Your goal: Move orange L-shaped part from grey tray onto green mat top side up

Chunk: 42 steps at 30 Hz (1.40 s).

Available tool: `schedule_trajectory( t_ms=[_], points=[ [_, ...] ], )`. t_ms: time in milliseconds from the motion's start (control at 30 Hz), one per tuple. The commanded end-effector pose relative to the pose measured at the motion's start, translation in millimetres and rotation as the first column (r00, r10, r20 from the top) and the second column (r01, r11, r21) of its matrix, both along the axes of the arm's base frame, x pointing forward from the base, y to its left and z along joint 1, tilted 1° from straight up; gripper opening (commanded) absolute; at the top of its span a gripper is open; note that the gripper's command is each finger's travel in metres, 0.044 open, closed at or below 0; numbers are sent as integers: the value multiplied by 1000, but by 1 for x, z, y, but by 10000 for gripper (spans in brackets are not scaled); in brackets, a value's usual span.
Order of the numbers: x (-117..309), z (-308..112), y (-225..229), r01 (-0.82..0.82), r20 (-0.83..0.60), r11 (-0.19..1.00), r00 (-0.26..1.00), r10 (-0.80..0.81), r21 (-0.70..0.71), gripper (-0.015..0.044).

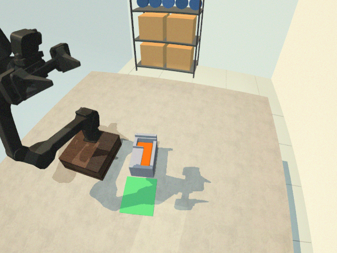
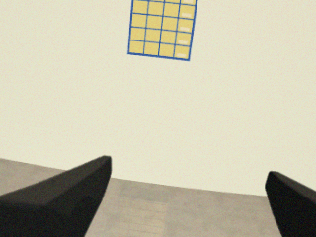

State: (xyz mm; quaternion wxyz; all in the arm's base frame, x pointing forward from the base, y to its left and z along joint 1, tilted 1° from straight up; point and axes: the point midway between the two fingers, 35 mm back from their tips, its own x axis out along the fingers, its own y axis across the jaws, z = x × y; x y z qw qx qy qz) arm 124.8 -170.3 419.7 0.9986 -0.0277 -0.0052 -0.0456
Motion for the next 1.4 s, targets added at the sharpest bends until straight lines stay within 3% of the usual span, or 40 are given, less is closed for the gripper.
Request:
schedule_trajectory(
  t_ms=[0,100,233,367,533,767,933,1000,1233,1367],
  points=[
    [-1,1,3,-1,0,1000,1000,1,-9,374],
    [-5,9,29,-16,-4,997,1000,16,-79,295],
    [-1,13,101,-57,-74,968,996,40,-246,190],
    [21,-7,161,-121,-215,924,976,43,-364,180],
    [66,-69,215,-235,-495,879,869,-2,-415,180],
    [115,-189,227,-304,-864,923,501,-55,-235,180],
    [119,-275,212,-151,-991,988,125,42,23,180],
    [116,-295,207,-76,-995,993,31,94,91,180],
    [115,-297,206,-66,-995,993,20,101,100,180],
    [118,-319,207,-66,-995,993,20,101,100,180]
  ],
)
